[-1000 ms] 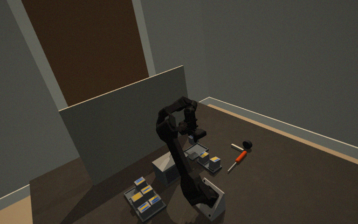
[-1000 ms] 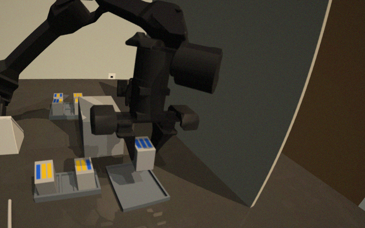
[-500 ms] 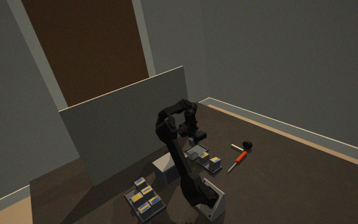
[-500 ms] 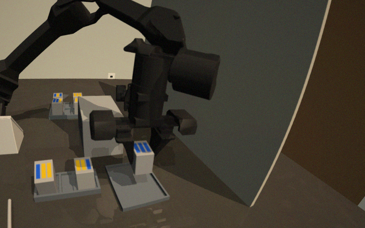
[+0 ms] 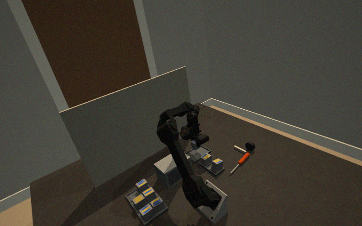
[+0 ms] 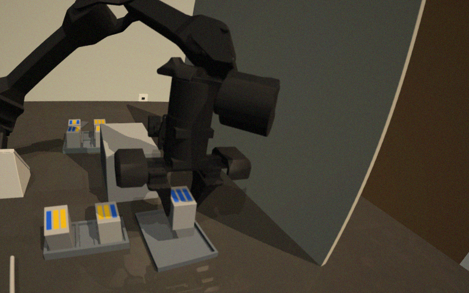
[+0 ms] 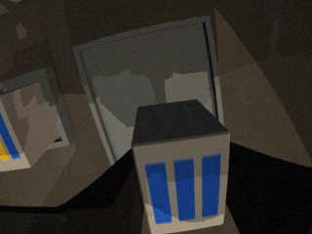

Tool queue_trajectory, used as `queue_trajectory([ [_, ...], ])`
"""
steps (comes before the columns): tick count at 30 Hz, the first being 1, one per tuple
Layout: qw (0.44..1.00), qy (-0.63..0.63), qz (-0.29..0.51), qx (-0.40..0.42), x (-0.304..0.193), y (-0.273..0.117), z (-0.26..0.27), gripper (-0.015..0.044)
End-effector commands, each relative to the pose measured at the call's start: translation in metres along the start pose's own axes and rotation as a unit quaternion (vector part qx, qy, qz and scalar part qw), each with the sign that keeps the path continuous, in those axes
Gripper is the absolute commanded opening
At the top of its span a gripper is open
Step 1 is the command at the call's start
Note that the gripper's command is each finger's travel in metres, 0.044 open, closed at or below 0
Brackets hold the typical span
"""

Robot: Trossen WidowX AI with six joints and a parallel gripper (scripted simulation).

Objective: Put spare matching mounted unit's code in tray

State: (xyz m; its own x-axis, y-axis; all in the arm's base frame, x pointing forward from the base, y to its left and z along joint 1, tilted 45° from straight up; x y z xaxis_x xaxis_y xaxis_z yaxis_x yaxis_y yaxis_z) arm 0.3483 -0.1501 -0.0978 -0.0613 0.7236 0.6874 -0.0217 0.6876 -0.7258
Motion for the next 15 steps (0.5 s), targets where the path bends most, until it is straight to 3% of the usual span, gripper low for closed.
queue_trajectory([
  [1,1.0,0.003,-0.002,0.0,0.0012,0.0035,0.0006,0.0],
  [15,1.0,0.002,-0.003,0.0,0.0022,0.0132,0.0019,0.0],
])
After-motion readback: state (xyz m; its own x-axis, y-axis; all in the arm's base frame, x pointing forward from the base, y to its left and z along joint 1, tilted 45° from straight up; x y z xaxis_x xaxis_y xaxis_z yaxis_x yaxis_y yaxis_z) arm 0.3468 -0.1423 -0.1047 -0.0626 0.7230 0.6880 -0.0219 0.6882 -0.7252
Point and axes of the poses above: the point midway between the two fingers, 35 mm back from their tips, its own y axis out along the fingers, its own z axis across the jaws, x = y × z, the point moved 2 cm from there along -y, back along the fingers, and after that the axes turned 3 degrees about -y, right-handed, at the moved point
